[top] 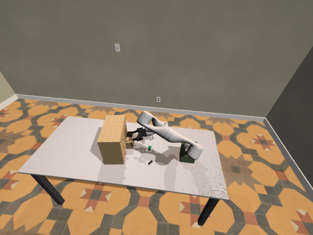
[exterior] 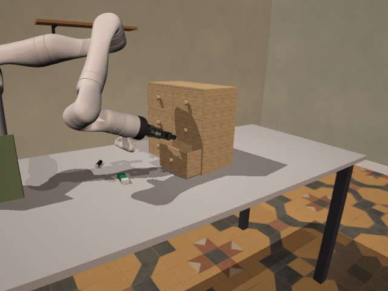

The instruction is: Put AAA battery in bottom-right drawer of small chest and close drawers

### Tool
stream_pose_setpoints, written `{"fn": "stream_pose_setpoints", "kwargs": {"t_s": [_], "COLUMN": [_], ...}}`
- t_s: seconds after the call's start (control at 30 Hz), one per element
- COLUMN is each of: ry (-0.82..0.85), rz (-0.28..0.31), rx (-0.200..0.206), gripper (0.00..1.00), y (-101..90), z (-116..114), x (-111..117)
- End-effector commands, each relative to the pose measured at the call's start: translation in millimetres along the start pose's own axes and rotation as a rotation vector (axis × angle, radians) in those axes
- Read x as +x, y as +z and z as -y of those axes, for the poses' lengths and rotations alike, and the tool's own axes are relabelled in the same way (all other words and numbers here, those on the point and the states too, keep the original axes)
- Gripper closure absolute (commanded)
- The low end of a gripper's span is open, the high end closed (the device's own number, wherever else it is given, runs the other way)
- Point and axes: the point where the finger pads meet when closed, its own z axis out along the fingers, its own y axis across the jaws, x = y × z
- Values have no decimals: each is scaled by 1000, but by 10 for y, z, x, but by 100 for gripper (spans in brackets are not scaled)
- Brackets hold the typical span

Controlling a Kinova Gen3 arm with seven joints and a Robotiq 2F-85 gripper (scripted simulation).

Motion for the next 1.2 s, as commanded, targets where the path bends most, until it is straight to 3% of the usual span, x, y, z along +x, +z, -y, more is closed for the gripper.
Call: {"fn": "stream_pose_setpoints", "kwargs": {"t_s": [0.0,0.5,0.87,1.17], "ry": [11,11,11,11], "rz": [-1,-1,-1,-1], "rx": [14,14,14,14], "gripper": [0,0,0,0], "y": [-71,-891,-1148,-1182], "z": [48,34,29,29], "x": [36,274,348,358]}}
